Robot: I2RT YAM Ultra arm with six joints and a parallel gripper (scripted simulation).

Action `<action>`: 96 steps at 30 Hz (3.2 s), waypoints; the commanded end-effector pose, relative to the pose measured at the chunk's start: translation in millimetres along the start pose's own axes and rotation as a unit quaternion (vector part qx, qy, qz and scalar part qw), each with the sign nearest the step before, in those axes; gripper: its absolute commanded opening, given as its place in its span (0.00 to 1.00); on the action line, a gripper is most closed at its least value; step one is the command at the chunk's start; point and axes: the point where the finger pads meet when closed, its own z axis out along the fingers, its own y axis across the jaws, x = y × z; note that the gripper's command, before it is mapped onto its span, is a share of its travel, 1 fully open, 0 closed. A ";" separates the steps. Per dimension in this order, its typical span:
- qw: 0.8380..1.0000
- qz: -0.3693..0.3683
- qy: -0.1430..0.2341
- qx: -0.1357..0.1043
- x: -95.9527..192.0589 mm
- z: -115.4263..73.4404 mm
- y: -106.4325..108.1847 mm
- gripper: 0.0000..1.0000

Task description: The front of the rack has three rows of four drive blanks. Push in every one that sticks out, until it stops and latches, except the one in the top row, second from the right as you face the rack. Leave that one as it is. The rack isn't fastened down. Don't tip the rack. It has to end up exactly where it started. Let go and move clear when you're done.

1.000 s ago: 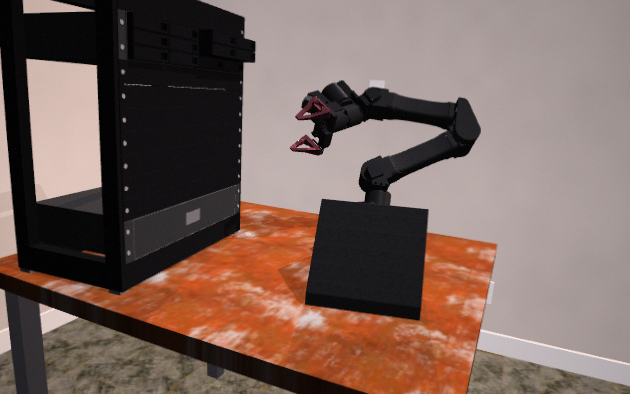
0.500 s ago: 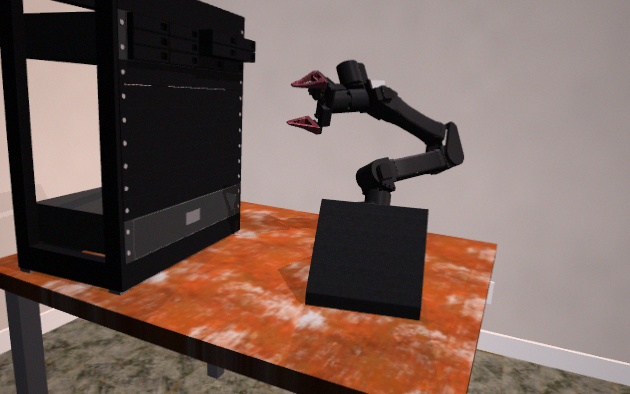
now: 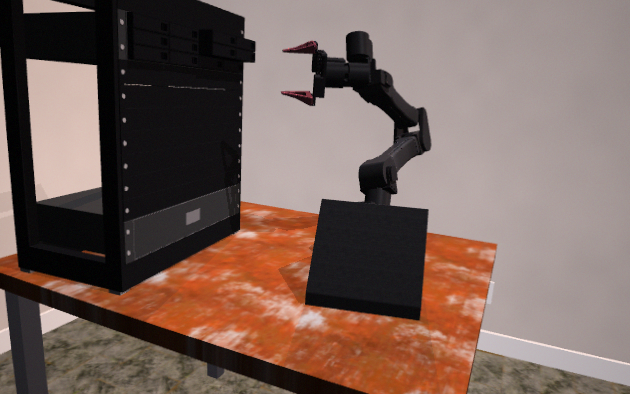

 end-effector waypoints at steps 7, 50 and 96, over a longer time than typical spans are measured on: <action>0.980 0.080 -0.183 0.023 -33.6 10.3 29.7 1.00; 0.966 0.121 -0.230 0.016 -43.6 -3.1 45.4 1.00; 0.968 0.108 -0.225 0.015 -28.2 -19.2 53.1 1.00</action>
